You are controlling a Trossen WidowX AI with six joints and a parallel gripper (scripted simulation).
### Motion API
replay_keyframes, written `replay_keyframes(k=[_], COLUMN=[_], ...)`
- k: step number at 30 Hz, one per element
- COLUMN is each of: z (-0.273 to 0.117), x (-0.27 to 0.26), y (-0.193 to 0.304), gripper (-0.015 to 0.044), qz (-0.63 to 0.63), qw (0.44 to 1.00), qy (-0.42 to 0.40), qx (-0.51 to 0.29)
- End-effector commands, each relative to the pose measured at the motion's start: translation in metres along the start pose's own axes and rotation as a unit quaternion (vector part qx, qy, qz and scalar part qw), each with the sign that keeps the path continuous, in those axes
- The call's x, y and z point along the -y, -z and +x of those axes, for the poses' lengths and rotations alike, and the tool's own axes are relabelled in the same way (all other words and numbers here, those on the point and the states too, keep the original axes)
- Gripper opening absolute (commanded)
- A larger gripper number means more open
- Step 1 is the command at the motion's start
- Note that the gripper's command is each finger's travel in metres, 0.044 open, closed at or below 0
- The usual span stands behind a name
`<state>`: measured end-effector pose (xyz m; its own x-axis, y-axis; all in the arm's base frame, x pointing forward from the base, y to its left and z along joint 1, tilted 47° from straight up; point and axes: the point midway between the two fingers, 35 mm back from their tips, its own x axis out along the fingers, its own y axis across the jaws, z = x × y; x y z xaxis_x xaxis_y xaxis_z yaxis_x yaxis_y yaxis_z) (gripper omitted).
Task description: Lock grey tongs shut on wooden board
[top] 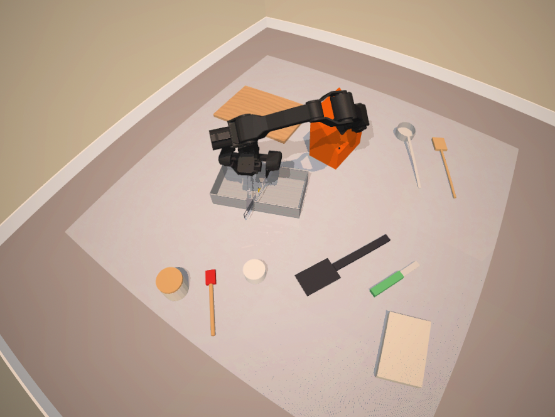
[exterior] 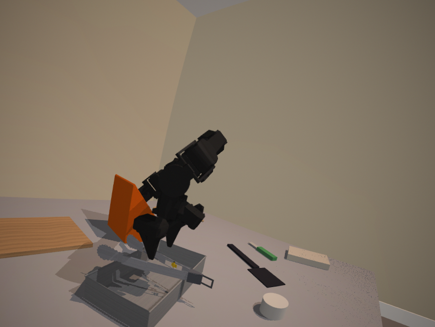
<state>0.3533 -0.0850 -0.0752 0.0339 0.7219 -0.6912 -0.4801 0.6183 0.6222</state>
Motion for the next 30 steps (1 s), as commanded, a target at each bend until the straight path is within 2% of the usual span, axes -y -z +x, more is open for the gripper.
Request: replay_keyframes(k=[1, 30], z=[0.007, 0.056], x=[-0.001, -0.003], y=[0.000, 0.000], gripper=[0.0440, 0.0440], qz=[0.003, 0.003], qw=[1.000, 1.000], qy=[-0.003, -0.004], qx=[0.001, 0.002])
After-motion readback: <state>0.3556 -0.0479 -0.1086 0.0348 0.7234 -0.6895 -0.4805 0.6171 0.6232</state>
